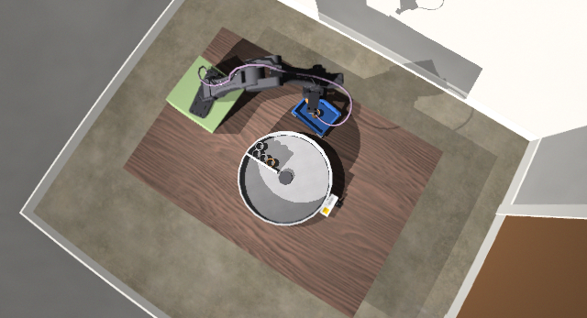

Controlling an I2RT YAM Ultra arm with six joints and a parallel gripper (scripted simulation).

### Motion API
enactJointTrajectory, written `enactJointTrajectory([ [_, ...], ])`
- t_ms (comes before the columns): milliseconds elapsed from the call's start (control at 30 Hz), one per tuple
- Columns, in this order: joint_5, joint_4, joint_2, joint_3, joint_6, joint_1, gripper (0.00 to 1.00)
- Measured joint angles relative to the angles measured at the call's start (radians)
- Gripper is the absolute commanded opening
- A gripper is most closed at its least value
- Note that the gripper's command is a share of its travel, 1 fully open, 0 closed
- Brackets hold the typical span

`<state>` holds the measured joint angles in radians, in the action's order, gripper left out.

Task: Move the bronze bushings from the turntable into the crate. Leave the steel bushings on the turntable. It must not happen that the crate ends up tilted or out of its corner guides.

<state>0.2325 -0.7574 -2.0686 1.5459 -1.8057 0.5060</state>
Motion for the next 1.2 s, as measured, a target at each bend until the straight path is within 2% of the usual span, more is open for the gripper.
enactJointTrajectory([
  [133, 0.0, -0.002, -0.001, -0.018, -0.001, 0.0, 0.0],
  [1200, 0.0, 0.006, 0.008, -0.017, -0.001, 0.0, 0.0],
])
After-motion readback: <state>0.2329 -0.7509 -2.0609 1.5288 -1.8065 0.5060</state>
